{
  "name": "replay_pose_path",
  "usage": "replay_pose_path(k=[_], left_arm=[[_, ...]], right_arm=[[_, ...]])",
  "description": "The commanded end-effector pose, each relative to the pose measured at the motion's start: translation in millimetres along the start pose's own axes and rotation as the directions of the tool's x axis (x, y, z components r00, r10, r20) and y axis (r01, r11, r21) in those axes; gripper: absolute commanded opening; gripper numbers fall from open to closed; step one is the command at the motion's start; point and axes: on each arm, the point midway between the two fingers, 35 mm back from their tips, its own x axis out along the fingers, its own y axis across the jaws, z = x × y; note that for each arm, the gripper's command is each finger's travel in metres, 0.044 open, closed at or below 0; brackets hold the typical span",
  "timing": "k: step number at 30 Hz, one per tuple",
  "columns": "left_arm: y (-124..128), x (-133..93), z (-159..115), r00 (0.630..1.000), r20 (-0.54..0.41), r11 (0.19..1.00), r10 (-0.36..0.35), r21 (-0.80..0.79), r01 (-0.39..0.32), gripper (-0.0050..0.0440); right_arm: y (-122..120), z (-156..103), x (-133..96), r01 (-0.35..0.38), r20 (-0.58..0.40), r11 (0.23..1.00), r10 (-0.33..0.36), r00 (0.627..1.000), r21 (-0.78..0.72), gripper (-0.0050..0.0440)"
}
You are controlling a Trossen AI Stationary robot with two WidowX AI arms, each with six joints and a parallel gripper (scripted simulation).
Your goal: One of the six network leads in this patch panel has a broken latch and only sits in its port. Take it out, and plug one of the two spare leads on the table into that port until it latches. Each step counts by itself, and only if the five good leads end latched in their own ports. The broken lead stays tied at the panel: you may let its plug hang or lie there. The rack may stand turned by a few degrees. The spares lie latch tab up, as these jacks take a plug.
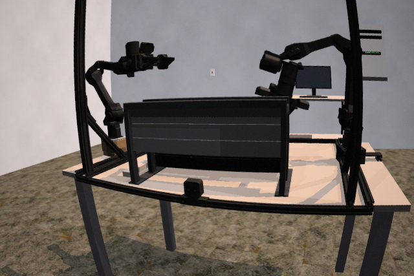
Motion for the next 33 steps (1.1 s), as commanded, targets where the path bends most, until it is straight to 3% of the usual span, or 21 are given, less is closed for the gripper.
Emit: replay_pose_path(k=[1, 9, 10, 26, 27, 33], left_arm=[[0, 0, 0, 1.000, 0.000, 1.000, 0.000, 0.000, 0.000, 0.0440], [0, 0, 0, 1.000, 0.000, 1.000, 0.000, 0.000, 0.000, 0.0440], [0, 0, 0, 1.000, 0.000, 1.000, 0.000, 0.000, 0.000, 0.0440], [0, 0, 0, 1.000, 0.000, 1.000, 0.000, 0.000, 0.000, 0.0440], [0, 0, 0, 1.000, 0.000, 1.000, 0.000, 0.000, 0.000, 0.0440], [0, 0, 0, 1.000, 0.000, 1.000, 0.000, 0.000, 0.000, 0.0440]], right_arm=[[2, -1, 0, 0.003, -0.013, 1.000, -0.003, 1.000, 0.012, 0.0176], [2, -1, 0, 0.003, -0.013, 1.000, -0.003, 1.000, 0.012, 0.0176], [-4, -9, 19, 0.118, -0.163, 0.980, -0.092, 0.982, 0.162, 0.0176], [-4, -9, 19, 0.118, -0.163, 0.980, -0.092, 0.982, 0.162, 0.0176], [-9, -18, 38, 0.248, -0.321, 0.925, -0.151, 0.935, 0.287, 0.0176], [-9, -18, 38, 0.248, -0.321, 0.925, -0.151, 0.935, 0.287, 0.0176]])
